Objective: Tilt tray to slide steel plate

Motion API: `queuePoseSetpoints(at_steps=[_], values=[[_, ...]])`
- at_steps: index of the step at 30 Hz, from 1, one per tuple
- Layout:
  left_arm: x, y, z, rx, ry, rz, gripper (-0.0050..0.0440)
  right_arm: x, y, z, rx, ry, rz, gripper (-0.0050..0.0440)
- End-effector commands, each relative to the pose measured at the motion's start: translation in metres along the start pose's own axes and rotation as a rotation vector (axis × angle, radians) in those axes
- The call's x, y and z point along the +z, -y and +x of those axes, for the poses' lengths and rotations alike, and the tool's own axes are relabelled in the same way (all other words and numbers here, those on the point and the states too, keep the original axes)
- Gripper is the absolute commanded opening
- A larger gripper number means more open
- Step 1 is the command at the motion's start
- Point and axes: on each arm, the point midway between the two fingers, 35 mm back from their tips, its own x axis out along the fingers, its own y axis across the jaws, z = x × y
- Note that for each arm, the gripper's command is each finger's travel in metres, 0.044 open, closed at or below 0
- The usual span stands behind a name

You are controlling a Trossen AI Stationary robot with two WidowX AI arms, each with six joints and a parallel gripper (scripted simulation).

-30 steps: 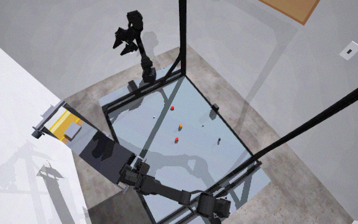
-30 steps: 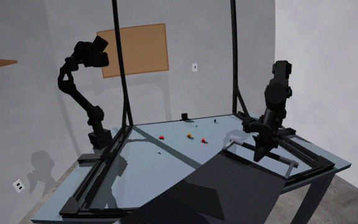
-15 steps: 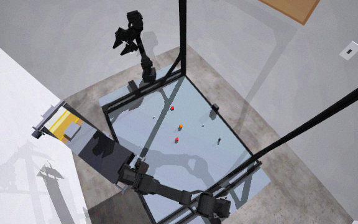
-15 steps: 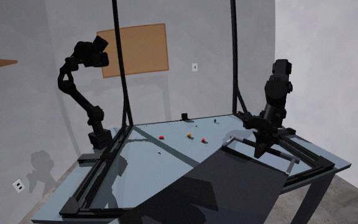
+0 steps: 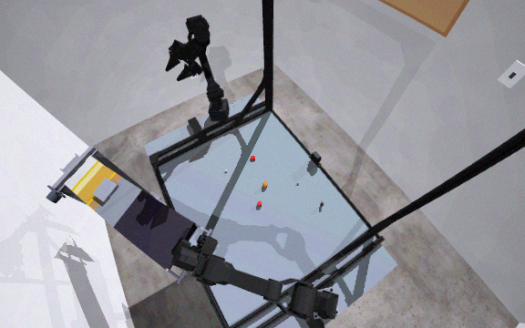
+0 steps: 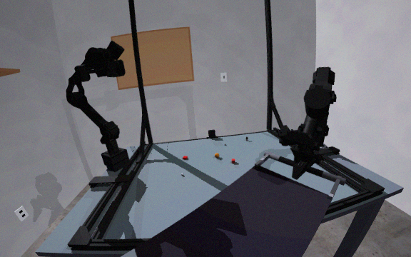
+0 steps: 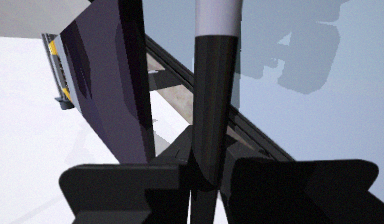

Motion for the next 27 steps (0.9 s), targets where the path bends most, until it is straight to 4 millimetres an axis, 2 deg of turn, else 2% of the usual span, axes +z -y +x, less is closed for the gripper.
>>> queuePoseSetpoints(at_steps=[1, 27], values=[[0.000, -0.017, -0.018, 0.047, -0.003, 0.000, 0.0000, 0.001, 0.001, 0.000, -0.004, 0.002, 0.003, 0.0440], [0.000, -0.030, -0.031, 0.071, -0.003, 0.000, 0.0000, 0.001, 0.001, 0.000, -0.004, 0.002, 0.003, 0.0440]])
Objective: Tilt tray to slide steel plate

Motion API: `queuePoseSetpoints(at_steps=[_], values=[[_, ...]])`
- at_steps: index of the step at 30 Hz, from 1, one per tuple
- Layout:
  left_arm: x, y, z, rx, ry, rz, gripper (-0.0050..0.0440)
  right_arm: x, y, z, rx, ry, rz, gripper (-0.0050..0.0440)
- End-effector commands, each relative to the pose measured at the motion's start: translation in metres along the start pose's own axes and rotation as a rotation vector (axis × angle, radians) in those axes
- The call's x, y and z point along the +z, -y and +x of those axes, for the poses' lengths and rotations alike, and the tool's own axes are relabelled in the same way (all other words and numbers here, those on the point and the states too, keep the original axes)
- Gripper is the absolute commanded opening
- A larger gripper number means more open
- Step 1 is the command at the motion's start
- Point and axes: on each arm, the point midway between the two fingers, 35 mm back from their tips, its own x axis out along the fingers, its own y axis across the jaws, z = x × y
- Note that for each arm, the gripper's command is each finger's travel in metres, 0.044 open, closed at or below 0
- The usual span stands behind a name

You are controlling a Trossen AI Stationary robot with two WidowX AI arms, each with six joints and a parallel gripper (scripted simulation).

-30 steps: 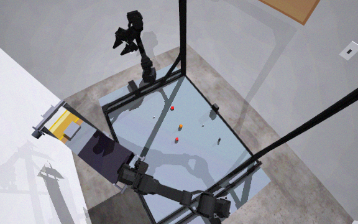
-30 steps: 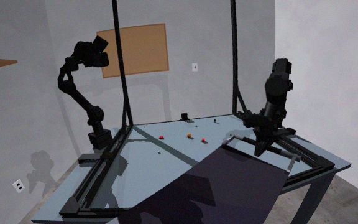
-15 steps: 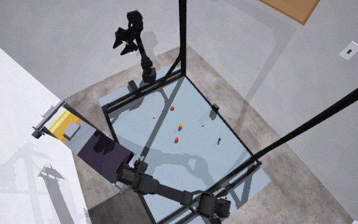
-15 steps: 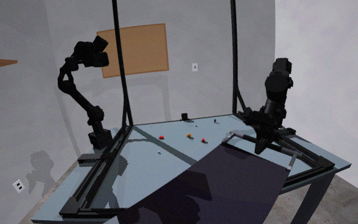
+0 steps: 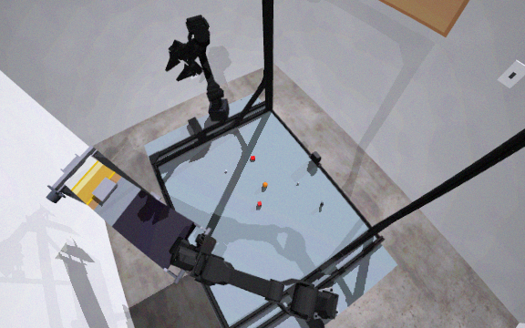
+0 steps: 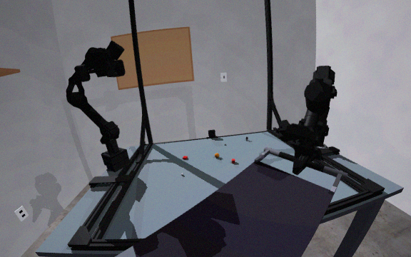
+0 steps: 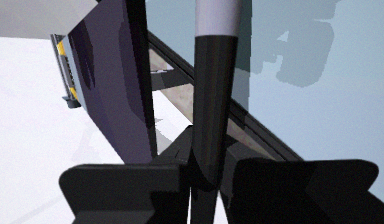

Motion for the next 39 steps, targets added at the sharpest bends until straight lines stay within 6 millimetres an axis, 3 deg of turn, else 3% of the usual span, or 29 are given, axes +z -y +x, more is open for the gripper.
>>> queuePoseSetpoints(at_steps=[1, 39], values=[[0.000, -0.020, -0.020, 0.057, -0.004, 0.000, 0.0000, 0.000, 0.000, 0.000, -0.002, 0.002, 0.002, 0.0440], [0.000, -0.039, -0.036, 0.098, -0.004, 0.000, 0.0000, 0.000, 0.000, 0.000, -0.002, 0.002, 0.002, 0.0440]])
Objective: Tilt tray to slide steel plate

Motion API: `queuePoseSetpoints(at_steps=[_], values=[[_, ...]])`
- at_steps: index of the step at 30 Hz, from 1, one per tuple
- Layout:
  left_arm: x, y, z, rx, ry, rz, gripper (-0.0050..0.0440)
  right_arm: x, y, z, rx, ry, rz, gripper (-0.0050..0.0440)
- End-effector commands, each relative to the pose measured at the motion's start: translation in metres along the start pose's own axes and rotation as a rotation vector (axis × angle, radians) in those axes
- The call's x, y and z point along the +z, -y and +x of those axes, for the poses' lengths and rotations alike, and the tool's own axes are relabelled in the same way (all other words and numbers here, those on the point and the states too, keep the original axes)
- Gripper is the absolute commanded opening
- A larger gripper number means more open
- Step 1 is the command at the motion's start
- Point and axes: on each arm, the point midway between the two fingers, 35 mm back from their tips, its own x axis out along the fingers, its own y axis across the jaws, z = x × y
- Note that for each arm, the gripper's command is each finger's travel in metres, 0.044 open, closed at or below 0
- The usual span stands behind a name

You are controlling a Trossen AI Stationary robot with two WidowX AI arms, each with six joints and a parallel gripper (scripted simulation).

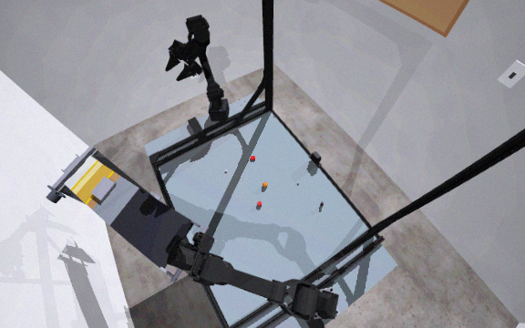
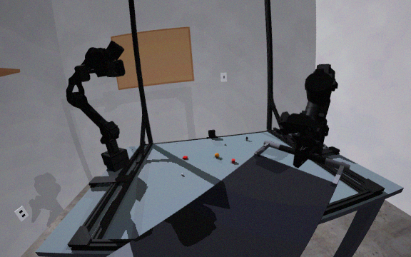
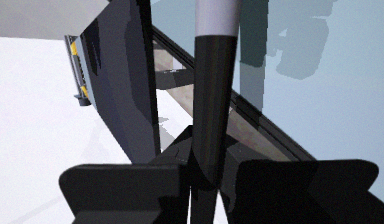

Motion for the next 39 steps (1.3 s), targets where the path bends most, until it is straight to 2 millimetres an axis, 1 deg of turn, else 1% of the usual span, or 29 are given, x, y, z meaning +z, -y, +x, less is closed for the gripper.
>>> queuePoseSetpoints(at_steps=[1, 13, 14, 16, 21, 22, 26, 28, 31, 33, 39], values=[[0.000, -0.023, -0.020, 0.070, -0.004, 0.000, 0.0000, 0.000, 0.000, 0.000, -0.002, 0.002, 0.001, 0.0440], [0.000, -0.030, -0.026, 0.085, -0.004, 0.000, 0.0000, 0.000, 0.000, 0.000, -0.002, 0.002, 0.001, 0.0440], [0.000, -0.017, -0.016, 0.086, -0.004, 0.000, 0.0000, 0.000, 0.000, 0.000, -0.002, 0.002, 0.001, 0.0440], [0.000, -0.017, -0.016, 0.086, -0.004, 0.000, 0.0000, 0.000, 0.000, 0.000, -0.002, 0.002, 0.001, 0.0440], [0.000, 0.046, 0.040, 0.031, -0.004, 0.000, 0.0000, 0.000, 0.000, 0.000, -0.002, 0.002, 0.001, 0.0440], [0.000, 0.053, 0.046, 0.018, -0.004, 0.000, 0.0000, 0.000, 0.000, 0.000, -0.002, 0.002, 0.001, 0.0440], [0.000, 0.052, 0.045, -0.031, -0.004, -0.001, 0.0000, 0.000, 0.000, 0.000, -0.002, 0.002, 0.001, 0.0440], [0.000, 0.048, 0.041, -0.044, -0.004, -0.001, 0.0000, 0.000, 0.000, 0.000, -0.002, 0.002, 0.001, 0.0440], [0.000, 0.042, 0.036, -0.041, -0.004, -0.001, 0.0000, 0.000, 0.000, 0.000, -0.002, 0.002, 0.001, 0.0440], [0.000, 0.042, 0.036, -0.041, -0.004, -0.001, 0.0000, 0.000, 0.000, 0.000, -0.002, 0.002, 0.001, 0.0440], [0.000, 0.031, 0.025, -0.026, -0.004, -0.001, 0.0000, 0.000, 0.000, 0.000, -0.002, 0.002, 0.001, 0.0440]])
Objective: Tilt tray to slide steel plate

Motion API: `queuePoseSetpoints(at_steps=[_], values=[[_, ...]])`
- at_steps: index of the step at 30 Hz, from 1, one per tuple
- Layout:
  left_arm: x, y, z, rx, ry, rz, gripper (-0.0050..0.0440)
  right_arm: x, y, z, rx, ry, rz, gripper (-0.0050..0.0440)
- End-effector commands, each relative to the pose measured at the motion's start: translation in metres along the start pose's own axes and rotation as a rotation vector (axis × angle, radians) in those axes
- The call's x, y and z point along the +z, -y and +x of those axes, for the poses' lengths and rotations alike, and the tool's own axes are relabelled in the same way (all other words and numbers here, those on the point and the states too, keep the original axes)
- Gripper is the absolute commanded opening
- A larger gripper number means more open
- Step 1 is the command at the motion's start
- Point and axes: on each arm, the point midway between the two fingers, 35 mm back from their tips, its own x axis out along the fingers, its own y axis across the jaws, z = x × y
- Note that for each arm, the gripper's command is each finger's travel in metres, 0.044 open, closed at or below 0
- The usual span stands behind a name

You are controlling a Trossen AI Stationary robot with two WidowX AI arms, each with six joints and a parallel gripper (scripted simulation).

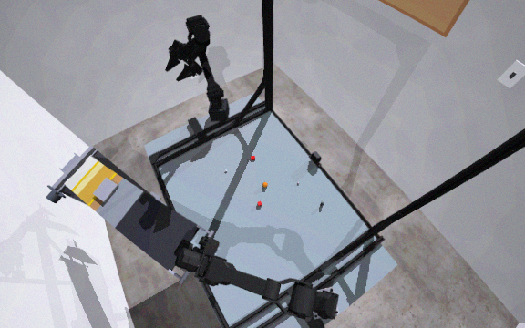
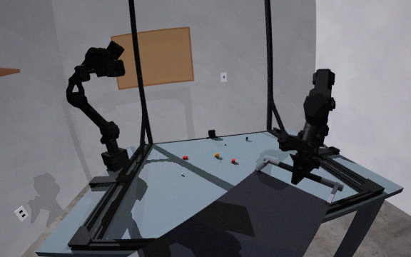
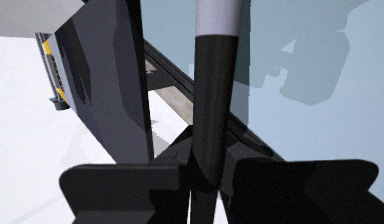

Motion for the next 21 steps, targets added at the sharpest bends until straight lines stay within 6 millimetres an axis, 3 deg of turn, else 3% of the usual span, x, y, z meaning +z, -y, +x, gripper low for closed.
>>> queuePoseSetpoints(at_steps=[1, 21], values=[[0.000, -0.014, -0.017, 0.022, -0.002, 0.002, 0.0000, 0.000, 0.000, 0.000, -0.002, 0.002, 0.002, 0.0440], [0.000, -0.028, -0.030, 0.044, -0.002, 0.002, 0.0000, 0.000, 0.000, 0.000, -0.002, 0.002, 0.002, 0.0440]])
